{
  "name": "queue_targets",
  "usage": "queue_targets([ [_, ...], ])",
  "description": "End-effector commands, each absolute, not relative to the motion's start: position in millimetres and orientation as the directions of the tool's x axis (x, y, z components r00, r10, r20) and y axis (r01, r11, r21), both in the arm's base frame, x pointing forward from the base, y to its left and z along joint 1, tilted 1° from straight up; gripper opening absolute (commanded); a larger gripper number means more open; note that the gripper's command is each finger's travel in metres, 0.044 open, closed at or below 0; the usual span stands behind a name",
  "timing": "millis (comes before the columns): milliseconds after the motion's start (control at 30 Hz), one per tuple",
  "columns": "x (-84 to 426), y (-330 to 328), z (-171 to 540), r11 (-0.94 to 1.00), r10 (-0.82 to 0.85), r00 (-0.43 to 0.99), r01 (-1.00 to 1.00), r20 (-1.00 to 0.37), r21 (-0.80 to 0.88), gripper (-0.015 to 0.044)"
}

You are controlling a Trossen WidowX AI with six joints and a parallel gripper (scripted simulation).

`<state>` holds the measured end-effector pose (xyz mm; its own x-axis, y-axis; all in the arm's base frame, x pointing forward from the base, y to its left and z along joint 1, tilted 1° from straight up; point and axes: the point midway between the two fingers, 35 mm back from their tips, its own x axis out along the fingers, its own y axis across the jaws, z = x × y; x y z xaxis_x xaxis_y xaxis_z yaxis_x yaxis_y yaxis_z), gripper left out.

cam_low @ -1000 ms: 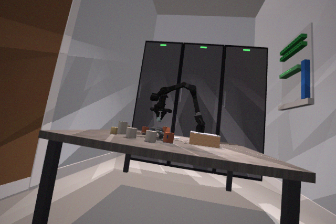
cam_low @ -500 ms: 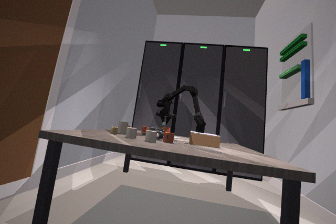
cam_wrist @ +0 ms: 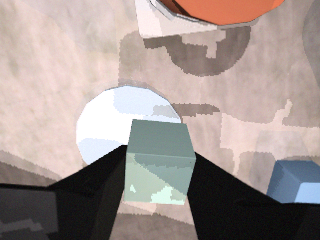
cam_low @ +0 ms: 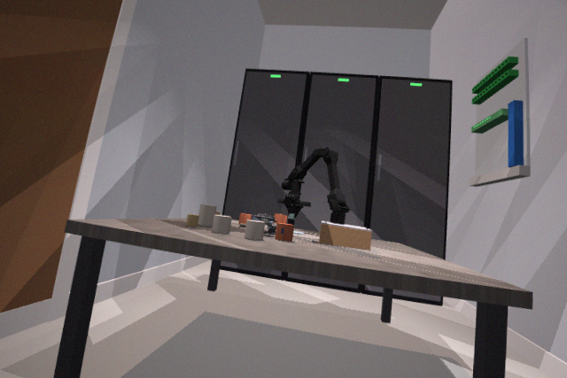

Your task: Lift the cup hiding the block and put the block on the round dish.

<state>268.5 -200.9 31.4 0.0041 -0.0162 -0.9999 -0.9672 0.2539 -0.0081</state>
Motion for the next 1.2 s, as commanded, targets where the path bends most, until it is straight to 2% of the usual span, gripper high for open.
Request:
queue_targets([
  [0, 246.0, -221.4, 22.6, 0.236, -0.015, -0.003, -0.972, -1.000, -0.001, 0.0000],
  [467, 242.2, -225.2, -19.2, 0.231, -0.014, -0.003, -0.973, -1.000, 0.000, 0.0000],
  [1133, 241.9, -225.3, -40.6, 0.231, -0.014, -0.003, -0.973, -1.000, 0.000, 0.0000],
  [1167, 243.3, -226.3, -35.1, 0.236, -0.016, 0.000, -0.972, -1.000, -0.004, 0.0026],
])
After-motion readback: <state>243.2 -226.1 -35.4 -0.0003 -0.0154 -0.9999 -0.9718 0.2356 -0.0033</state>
